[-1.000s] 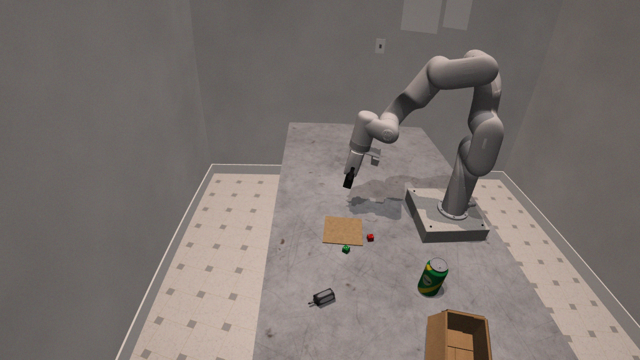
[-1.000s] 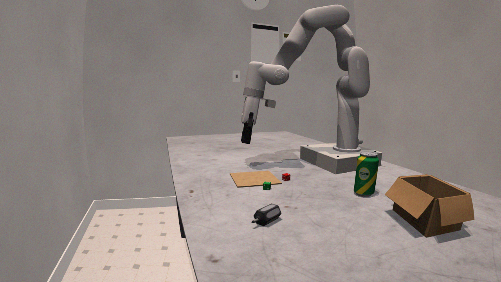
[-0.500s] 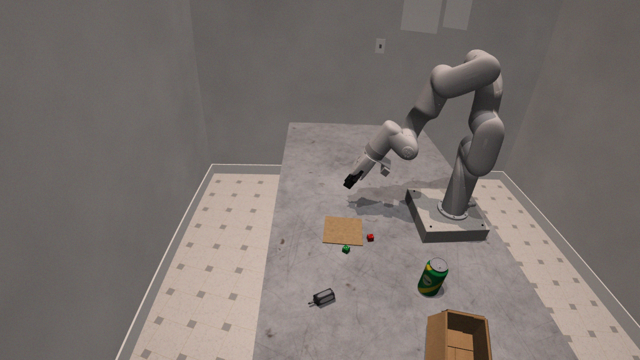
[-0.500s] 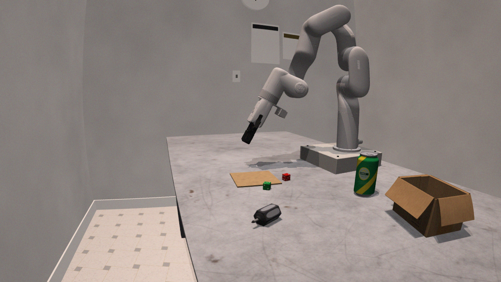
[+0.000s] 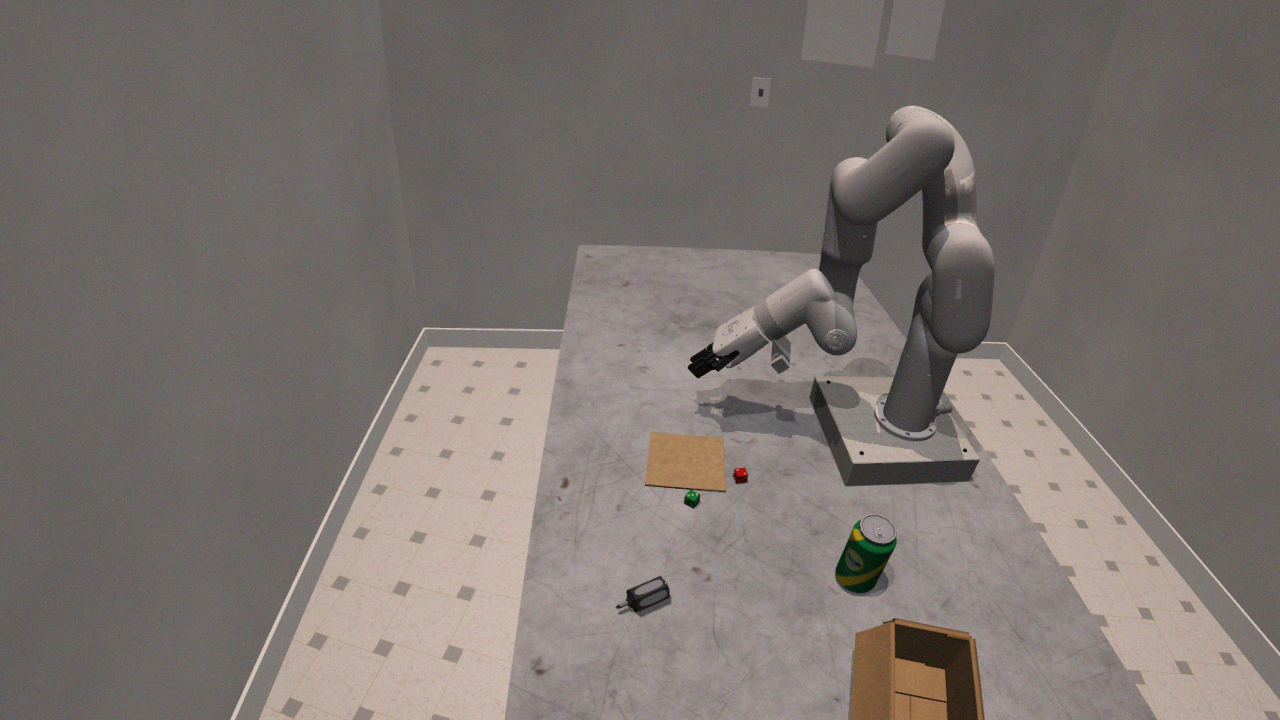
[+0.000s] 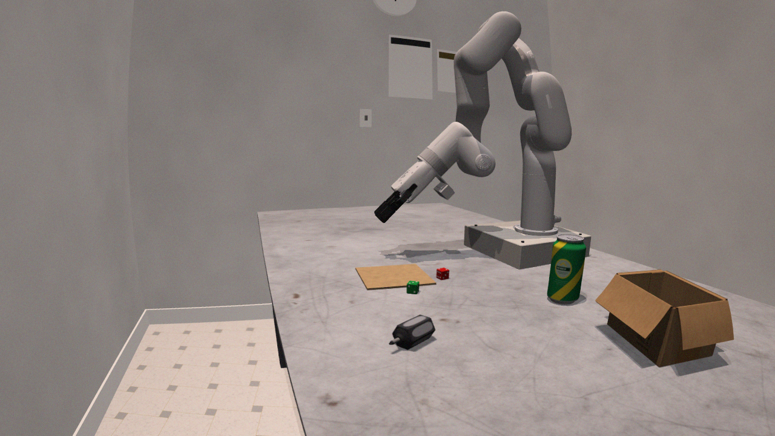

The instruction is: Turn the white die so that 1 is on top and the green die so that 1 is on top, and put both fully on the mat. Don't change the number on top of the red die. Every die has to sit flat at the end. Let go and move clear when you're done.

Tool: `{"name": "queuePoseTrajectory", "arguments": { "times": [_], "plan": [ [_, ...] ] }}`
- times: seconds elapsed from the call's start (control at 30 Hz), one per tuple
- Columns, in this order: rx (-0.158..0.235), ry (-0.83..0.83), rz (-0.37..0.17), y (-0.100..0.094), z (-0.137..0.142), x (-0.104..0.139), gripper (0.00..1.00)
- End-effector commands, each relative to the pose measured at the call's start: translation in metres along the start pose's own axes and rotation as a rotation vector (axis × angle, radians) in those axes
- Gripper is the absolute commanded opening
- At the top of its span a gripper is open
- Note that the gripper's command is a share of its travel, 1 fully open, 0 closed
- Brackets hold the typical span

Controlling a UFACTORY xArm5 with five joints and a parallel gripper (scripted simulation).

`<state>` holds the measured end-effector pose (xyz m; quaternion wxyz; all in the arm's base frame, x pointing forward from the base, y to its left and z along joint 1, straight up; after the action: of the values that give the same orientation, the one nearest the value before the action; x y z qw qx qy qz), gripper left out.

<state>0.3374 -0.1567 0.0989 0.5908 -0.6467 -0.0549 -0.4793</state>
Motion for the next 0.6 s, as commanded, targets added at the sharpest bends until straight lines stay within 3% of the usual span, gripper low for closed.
{"name": "queuePoseTrajectory", "arguments": {
  "times": [0.0, 0.13, 0.57],
  "plan": [
    [0.035, 0.0, -0.149, 0.0034, -0.0018, -0.0084, 0.15],
    [0.041, 0.0, -0.175, 0.0027, -0.0023, -0.0105, 0.15],
    [0.041, 0.0, -0.179, 0.0062, -0.0031, -0.0142, 0.15]
  ]
}}
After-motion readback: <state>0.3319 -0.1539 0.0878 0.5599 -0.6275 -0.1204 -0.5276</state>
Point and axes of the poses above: the point where the finger pads meet when closed, its own y axis out along the fingers, its own z axis across the jaws, x = y × z, the point moved 6 cm from there along -y, back along the fingers, and after that the axes turned 13 degrees about y, right-handed, at the moved point
